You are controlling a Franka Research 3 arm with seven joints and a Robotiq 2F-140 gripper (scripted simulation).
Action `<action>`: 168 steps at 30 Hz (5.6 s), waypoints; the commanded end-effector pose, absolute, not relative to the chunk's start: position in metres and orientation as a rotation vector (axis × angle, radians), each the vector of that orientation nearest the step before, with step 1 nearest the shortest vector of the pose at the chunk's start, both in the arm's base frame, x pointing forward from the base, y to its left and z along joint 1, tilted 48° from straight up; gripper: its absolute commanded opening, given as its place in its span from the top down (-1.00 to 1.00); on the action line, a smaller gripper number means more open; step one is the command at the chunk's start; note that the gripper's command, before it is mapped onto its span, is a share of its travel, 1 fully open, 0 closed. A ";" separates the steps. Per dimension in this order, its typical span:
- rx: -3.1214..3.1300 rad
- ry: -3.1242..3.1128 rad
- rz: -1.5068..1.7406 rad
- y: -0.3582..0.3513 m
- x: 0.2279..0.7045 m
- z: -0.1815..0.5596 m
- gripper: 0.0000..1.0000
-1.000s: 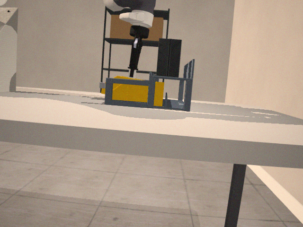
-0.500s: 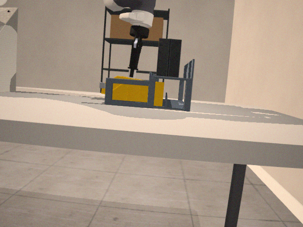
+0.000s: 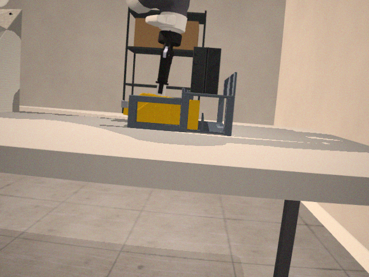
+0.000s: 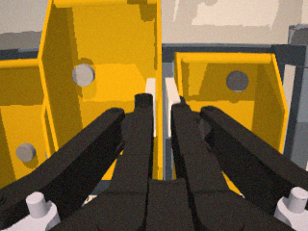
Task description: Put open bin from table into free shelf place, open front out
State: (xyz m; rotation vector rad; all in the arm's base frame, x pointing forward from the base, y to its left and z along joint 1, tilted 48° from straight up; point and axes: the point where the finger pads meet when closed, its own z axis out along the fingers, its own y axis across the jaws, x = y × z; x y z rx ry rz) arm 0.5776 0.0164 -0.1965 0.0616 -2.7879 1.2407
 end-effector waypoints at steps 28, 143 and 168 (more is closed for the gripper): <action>0.056 -2.795 1.241 0.017 0.579 -0.196 0.88; 0.056 -2.795 1.241 0.087 0.576 -0.132 0.88; 0.056 -2.795 1.241 0.091 0.576 -0.128 1.00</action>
